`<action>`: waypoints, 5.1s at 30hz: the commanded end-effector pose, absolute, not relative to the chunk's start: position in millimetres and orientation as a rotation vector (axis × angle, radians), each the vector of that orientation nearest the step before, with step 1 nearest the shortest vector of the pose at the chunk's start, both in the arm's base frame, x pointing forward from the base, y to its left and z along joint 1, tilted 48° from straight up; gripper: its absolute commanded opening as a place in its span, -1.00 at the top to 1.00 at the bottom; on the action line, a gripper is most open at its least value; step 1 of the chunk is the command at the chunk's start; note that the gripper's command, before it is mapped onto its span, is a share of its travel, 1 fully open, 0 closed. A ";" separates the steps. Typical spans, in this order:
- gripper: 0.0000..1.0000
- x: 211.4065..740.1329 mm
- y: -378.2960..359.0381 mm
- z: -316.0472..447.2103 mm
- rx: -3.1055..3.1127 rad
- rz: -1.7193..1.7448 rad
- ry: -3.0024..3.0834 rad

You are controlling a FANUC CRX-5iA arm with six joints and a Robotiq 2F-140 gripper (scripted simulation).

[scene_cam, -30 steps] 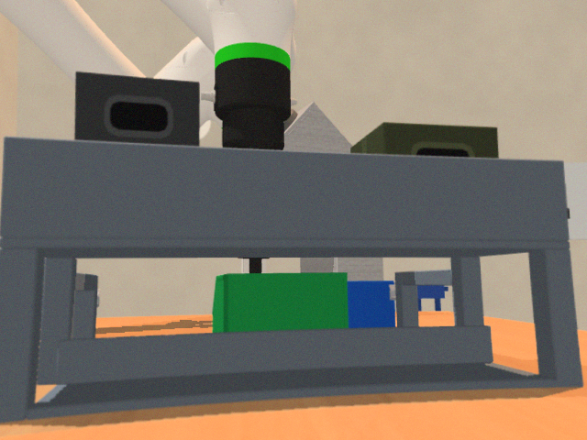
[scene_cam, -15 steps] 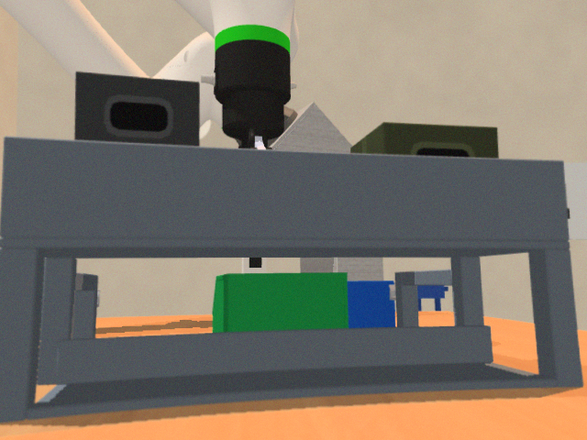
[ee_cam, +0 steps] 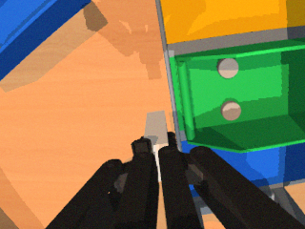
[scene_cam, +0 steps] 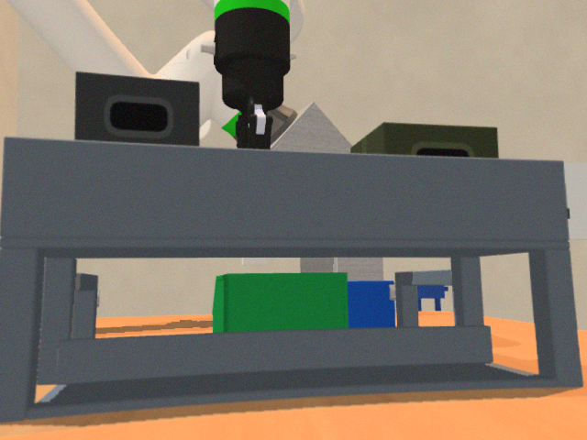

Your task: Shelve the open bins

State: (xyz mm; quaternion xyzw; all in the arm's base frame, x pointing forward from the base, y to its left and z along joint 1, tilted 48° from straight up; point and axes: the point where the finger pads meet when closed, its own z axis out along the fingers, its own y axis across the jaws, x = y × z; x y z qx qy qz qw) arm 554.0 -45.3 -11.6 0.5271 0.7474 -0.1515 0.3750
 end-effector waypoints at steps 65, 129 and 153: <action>1.00 346.0 45.8 -131.2 2.138 0.183 0.886; 0.69 354.9 31.9 -147.0 2.139 0.183 0.887; 0.69 369.3 9.6 -172.5 2.139 0.183 0.887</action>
